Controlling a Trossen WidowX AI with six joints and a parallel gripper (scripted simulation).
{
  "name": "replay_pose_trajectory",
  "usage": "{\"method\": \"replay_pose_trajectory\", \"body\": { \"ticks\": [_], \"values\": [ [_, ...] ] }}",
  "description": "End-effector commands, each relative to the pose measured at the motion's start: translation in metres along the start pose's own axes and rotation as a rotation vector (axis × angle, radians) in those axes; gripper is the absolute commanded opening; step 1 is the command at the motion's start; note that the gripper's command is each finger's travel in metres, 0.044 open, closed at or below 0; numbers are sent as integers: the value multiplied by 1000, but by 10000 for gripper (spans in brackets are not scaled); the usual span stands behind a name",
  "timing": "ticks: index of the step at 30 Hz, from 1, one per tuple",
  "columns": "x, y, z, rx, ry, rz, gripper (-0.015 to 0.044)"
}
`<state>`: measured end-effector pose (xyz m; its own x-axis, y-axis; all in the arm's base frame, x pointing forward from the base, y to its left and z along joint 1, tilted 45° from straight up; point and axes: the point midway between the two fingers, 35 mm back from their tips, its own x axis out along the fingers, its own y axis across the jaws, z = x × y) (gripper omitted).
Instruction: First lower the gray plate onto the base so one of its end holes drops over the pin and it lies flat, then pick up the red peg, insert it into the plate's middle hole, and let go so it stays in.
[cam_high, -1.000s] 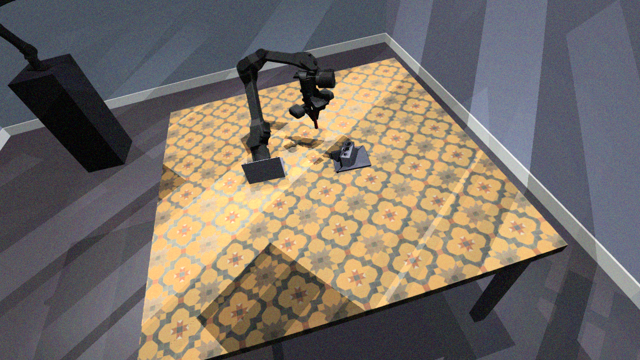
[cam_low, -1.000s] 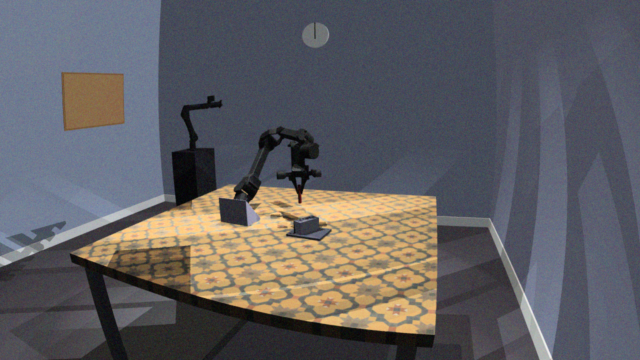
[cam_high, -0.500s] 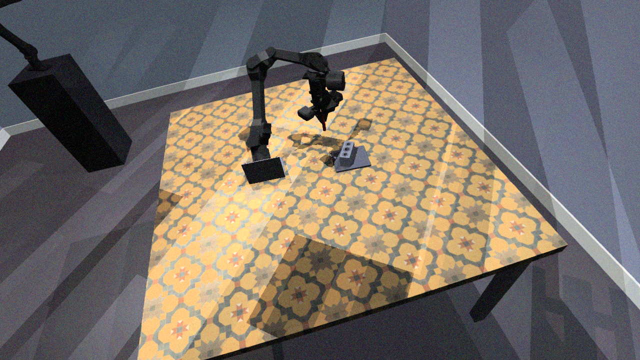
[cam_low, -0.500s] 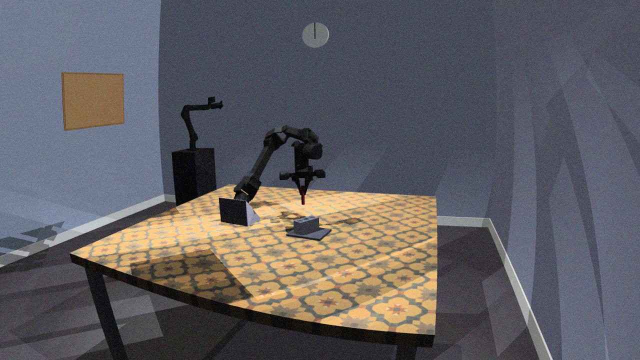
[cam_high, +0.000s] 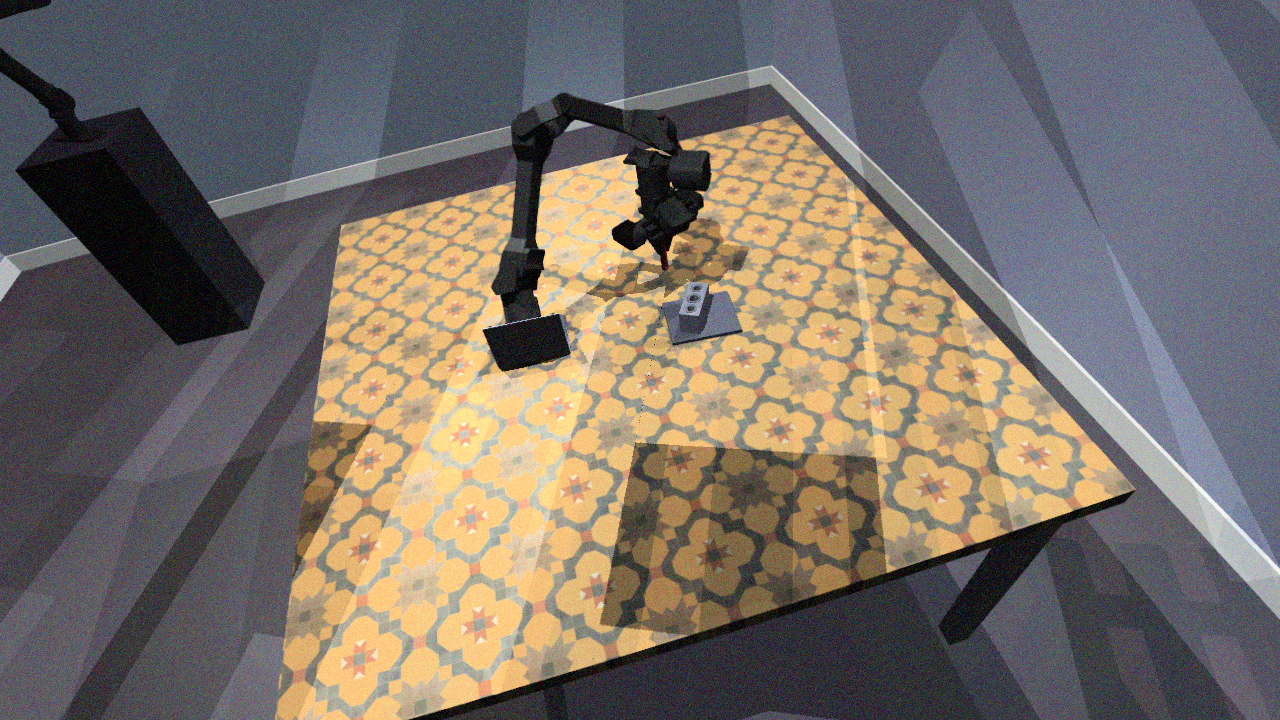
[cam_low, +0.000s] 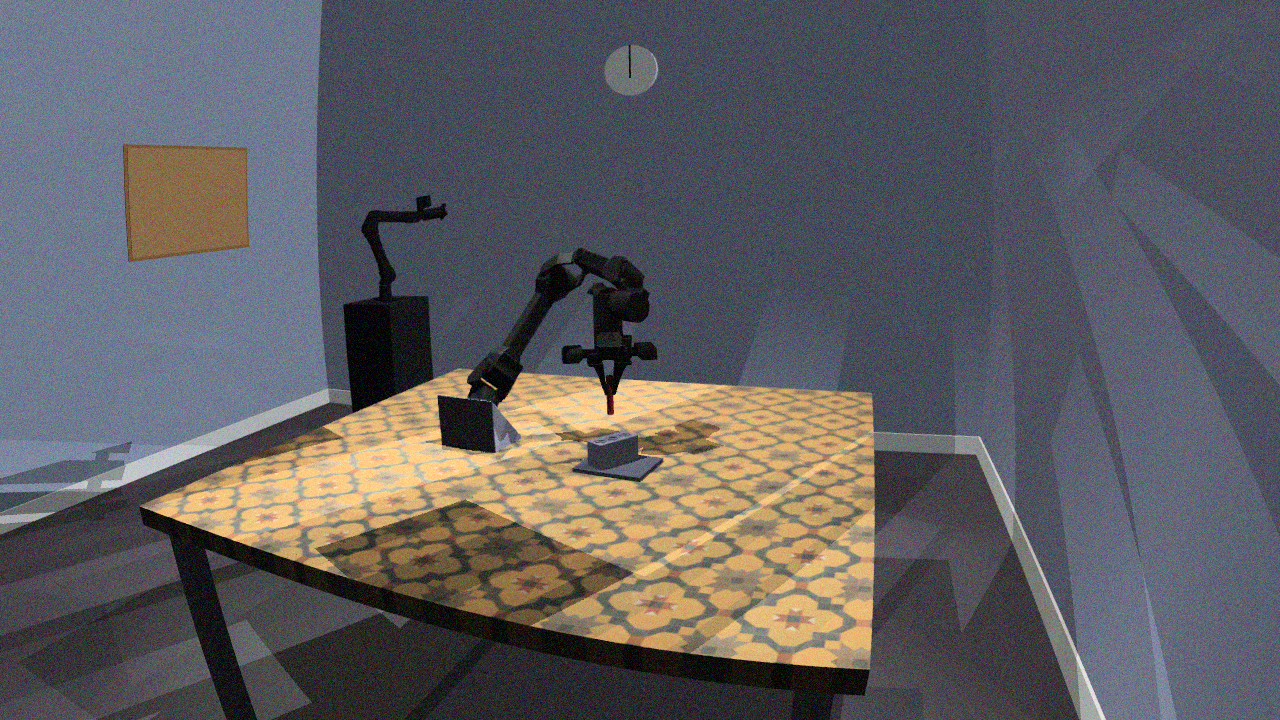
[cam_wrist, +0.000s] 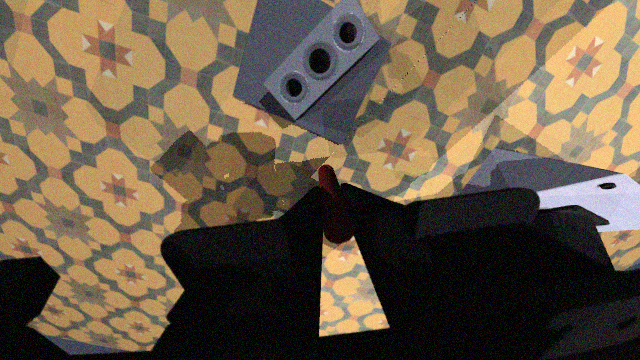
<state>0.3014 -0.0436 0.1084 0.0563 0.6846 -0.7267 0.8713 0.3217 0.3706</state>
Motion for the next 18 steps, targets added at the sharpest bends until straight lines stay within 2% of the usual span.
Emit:
{"method": "replay_pose_trajectory", "body": {
  "ticks": [1,18],
  "values": [
    [-1,1,13,-12,-5,-2,0],
    [4,-3,67,-29,6,-5,0]
  ]
}}
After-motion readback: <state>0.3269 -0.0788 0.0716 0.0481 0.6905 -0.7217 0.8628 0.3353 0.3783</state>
